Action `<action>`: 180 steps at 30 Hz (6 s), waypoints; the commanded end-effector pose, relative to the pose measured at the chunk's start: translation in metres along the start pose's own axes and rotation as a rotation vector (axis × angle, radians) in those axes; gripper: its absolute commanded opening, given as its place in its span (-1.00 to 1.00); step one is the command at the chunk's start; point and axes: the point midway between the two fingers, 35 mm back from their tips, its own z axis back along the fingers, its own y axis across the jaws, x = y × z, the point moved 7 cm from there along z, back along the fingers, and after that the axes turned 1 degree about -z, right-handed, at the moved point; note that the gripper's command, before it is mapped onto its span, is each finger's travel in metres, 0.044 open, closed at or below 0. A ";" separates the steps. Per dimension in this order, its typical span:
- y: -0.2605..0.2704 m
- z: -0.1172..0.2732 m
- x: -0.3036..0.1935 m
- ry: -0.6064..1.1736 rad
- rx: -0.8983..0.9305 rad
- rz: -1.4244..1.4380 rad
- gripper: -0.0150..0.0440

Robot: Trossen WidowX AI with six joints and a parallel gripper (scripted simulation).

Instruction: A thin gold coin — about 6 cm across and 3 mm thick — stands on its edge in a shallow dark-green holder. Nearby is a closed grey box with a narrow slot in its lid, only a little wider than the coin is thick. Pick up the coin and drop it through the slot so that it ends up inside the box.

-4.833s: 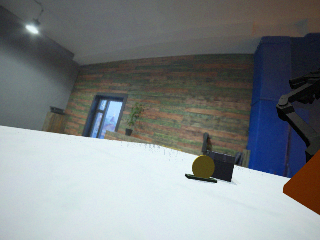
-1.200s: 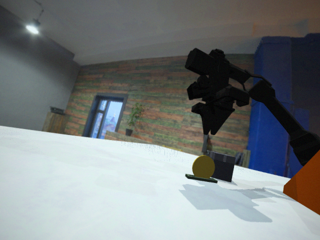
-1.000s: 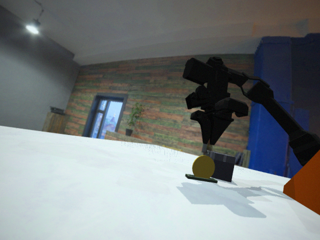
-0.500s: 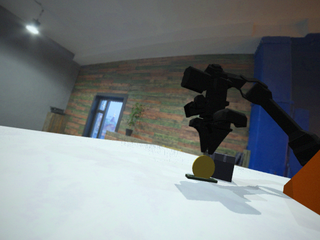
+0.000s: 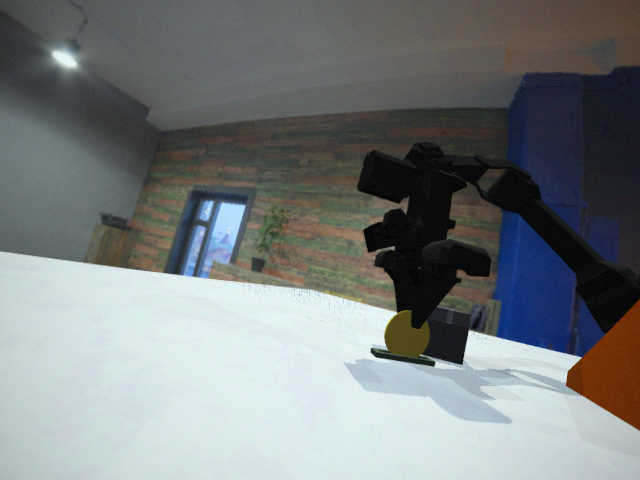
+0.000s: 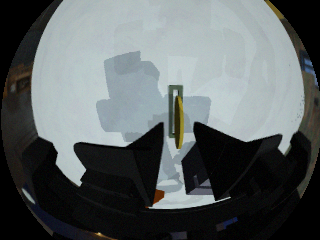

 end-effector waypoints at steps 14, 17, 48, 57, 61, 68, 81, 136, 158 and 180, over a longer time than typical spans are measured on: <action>0.000 -0.029 -0.001 0.000 -0.008 0.004 0.05; 0.000 -0.034 -0.002 0.000 -0.008 0.004 0.05; 0.000 -0.010 0.001 -0.001 -0.006 0.005 -0.49; 0.000 0.012 0.002 -0.002 -0.004 0.005 -0.49; 0.001 0.022 0.001 -0.002 -0.004 0.005 -0.49; 0.001 0.040 0.000 -0.002 -0.004 0.004 -0.49; 0.001 0.059 -0.002 -0.001 -0.004 0.058 -0.49; -0.026 0.062 -0.033 0.002 -0.003 1.157 -0.49; -0.062 0.062 -0.077 0.006 -0.003 1.158 -0.49; -0.074 0.059 -0.096 0.007 0.002 1.153 -0.49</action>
